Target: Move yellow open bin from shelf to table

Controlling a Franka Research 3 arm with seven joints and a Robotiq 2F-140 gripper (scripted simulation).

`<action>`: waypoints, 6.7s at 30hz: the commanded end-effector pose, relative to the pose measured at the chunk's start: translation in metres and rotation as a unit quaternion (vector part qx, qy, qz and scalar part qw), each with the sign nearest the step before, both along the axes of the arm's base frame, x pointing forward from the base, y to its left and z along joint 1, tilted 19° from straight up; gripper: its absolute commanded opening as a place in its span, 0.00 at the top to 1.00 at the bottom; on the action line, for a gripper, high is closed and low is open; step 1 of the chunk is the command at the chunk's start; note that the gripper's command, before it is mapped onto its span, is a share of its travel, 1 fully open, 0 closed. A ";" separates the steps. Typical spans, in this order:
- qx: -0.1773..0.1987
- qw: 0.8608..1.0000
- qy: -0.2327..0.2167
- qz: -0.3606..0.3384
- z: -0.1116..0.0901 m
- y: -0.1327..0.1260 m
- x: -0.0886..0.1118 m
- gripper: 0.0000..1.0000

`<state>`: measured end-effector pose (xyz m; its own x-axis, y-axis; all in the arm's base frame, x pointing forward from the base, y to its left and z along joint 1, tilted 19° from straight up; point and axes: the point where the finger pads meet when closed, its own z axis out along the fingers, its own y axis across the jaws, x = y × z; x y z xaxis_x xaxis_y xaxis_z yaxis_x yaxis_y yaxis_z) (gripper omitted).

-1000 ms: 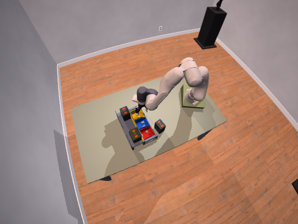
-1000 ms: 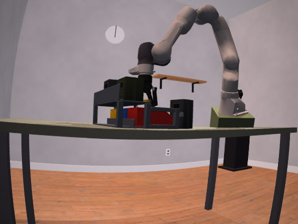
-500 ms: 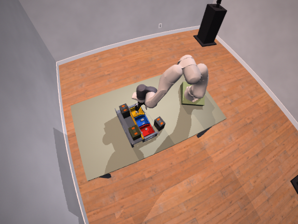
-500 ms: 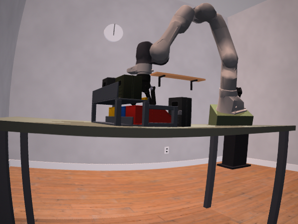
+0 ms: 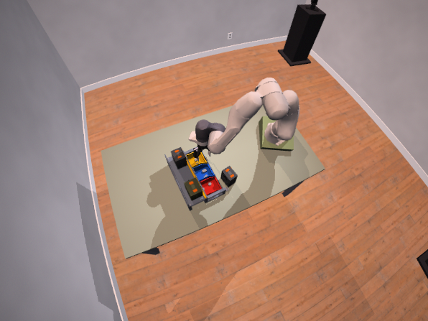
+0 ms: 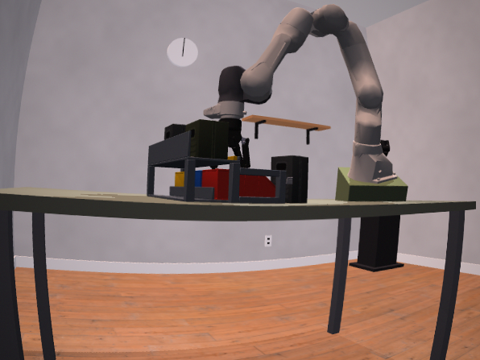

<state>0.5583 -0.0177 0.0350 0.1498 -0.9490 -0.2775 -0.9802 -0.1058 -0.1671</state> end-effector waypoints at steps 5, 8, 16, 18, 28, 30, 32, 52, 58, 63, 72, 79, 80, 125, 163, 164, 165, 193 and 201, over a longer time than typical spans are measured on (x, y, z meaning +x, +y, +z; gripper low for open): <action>-0.001 1.000 -0.001 -0.002 0.001 -0.001 0.002 0.43; -0.001 1.000 -0.001 -0.002 0.001 -0.001 0.002 0.43; -0.001 1.000 -0.001 -0.002 0.002 -0.001 0.002 0.43; -0.001 1.000 -0.001 -0.002 0.002 -0.001 0.002 0.43; 0.000 1.000 0.000 -0.001 0.001 0.000 0.001 0.43; -0.001 1.000 -0.001 -0.002 0.002 -0.001 0.001 0.43; -0.001 1.000 -0.001 -0.002 0.002 -0.001 0.002 0.43; -0.001 1.000 -0.001 -0.002 0.003 -0.001 0.001 0.43; -0.001 1.000 -0.001 -0.002 0.003 -0.001 0.001 0.43; -0.001 1.000 -0.001 0.000 0.001 -0.001 0.001 1.00; -0.001 1.000 -0.001 0.000 0.001 -0.001 0.001 1.00; -0.001 1.000 -0.001 0.000 0.002 -0.001 0.001 1.00; -0.001 1.000 -0.001 0.000 0.002 -0.001 0.001 1.00; -0.001 1.000 -0.001 0.000 0.002 -0.001 0.001 1.00; -0.001 1.000 0.000 -0.003 0.016 -0.005 -0.001 1.00; -0.001 1.000 0.000 -0.003 0.018 -0.006 -0.001 1.00; -0.001 1.000 -0.001 -0.003 0.020 -0.007 -0.002 1.00; -0.001 1.000 -0.001 -0.002 0.029 -0.010 -0.003 1.00; -0.001 1.000 -0.001 -0.002 0.029 -0.010 -0.002 1.00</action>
